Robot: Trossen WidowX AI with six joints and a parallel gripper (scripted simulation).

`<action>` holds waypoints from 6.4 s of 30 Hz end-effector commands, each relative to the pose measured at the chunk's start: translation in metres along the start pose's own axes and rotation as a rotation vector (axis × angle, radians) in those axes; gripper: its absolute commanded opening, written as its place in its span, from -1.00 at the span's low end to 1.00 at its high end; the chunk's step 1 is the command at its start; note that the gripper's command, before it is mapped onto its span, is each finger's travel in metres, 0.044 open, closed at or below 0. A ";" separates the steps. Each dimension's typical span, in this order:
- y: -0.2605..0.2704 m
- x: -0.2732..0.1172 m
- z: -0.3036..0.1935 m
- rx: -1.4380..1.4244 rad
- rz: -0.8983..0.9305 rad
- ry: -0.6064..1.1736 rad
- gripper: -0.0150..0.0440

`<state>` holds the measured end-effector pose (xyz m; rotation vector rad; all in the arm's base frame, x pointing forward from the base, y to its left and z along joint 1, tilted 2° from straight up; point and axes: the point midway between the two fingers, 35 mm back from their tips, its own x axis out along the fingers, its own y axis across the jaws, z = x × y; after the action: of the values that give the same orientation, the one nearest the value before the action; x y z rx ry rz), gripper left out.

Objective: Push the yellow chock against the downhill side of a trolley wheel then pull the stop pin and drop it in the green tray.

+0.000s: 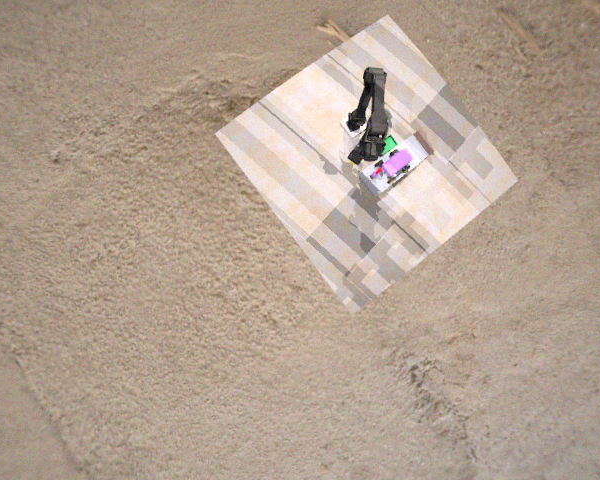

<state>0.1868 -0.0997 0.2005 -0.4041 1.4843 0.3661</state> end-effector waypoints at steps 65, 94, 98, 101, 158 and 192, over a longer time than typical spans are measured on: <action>0.145 0.007 0.086 0.298 0.020 -0.005 -0.49; 0.249 0.013 0.138 0.298 0.030 -0.008 -0.49; 0.259 0.013 0.145 0.298 0.028 -0.007 -0.49; 0.262 0.014 0.146 0.300 -0.016 0.001 -0.49; 0.249 0.081 0.174 0.299 -0.075 0.005 -0.49; 0.221 0.078 0.166 0.299 -0.078 0.005 -0.49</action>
<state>0.2318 0.1768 0.1211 -0.2190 1.5001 0.0824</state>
